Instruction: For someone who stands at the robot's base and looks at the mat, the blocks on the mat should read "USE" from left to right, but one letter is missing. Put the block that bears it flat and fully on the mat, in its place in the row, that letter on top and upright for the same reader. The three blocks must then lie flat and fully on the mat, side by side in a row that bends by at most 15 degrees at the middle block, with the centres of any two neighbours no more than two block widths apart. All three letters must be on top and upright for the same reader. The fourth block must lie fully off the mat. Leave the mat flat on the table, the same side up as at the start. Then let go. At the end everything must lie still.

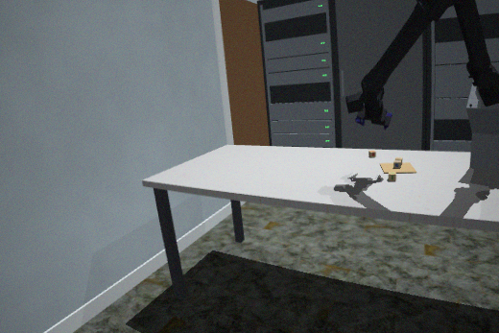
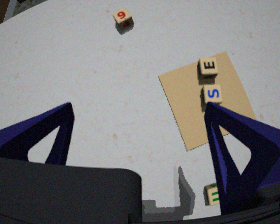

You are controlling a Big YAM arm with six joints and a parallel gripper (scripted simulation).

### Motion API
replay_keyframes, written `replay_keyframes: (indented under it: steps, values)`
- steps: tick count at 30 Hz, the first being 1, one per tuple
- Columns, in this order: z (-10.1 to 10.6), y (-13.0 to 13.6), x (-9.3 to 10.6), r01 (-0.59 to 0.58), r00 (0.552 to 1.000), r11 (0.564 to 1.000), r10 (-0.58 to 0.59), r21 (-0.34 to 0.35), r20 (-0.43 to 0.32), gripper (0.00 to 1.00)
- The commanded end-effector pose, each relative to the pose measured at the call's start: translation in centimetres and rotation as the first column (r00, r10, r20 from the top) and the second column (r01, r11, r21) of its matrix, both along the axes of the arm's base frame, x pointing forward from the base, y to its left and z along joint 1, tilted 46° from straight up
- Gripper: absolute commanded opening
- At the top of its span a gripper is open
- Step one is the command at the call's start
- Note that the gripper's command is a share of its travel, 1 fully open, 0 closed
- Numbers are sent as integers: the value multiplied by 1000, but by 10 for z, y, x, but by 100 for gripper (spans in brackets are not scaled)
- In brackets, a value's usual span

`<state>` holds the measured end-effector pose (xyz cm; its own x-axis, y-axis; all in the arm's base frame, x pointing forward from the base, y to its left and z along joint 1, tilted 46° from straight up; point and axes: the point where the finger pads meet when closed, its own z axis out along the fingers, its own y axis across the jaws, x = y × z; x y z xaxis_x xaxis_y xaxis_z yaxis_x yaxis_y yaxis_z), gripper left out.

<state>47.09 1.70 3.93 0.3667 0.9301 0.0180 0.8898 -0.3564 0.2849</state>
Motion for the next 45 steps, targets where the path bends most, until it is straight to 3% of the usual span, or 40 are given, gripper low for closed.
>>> replay_keyframes:
  steps: [1,4,6,10,13,45]
  values:
    - [29,42,-26,-44,999,999,43,29,15,100]
    - [45,95,-61,-154,988,984,153,90,16,100]
    - [45,95,-61,-154,988,984,153,90,16,100]
    - [53,121,-84,-216,976,969,216,122,17,100]
    - [50,110,-81,-189,982,975,189,119,8,100]
    - [45,118,-79,-203,979,972,204,118,5,100]
